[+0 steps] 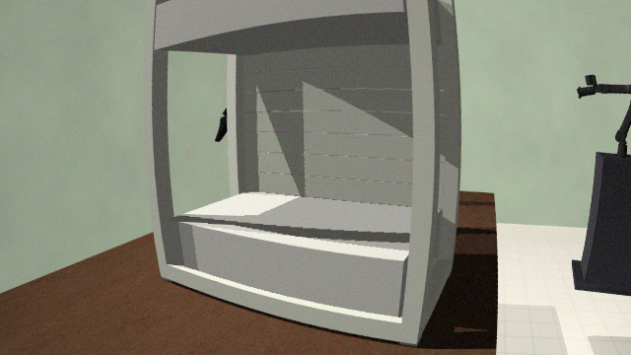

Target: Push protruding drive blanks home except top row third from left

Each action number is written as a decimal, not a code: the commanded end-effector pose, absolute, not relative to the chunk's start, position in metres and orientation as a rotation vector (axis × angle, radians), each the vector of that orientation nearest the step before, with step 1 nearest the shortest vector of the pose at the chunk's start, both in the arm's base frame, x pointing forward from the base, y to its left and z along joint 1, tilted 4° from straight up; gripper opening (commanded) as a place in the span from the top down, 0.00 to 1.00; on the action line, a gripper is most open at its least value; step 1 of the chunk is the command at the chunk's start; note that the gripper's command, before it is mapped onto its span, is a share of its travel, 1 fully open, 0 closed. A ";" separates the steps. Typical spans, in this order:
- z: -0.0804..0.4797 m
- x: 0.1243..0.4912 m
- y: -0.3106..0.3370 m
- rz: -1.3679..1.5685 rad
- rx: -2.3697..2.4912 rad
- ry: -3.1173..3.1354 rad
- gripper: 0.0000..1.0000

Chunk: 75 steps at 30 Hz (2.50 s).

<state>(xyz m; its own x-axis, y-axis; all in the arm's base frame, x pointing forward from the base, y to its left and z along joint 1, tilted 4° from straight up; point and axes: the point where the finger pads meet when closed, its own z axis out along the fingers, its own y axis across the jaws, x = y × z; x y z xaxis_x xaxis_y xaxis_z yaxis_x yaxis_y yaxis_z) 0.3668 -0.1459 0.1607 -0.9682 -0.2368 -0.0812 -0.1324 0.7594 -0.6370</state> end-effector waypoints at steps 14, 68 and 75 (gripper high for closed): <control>0.222 0.347 -0.080 -1.088 -0.600 2.464 0.00; 0.428 0.279 0.150 -1.143 -1.311 1.168 0.00; 0.429 0.279 0.151 -1.142 -1.312 1.164 0.00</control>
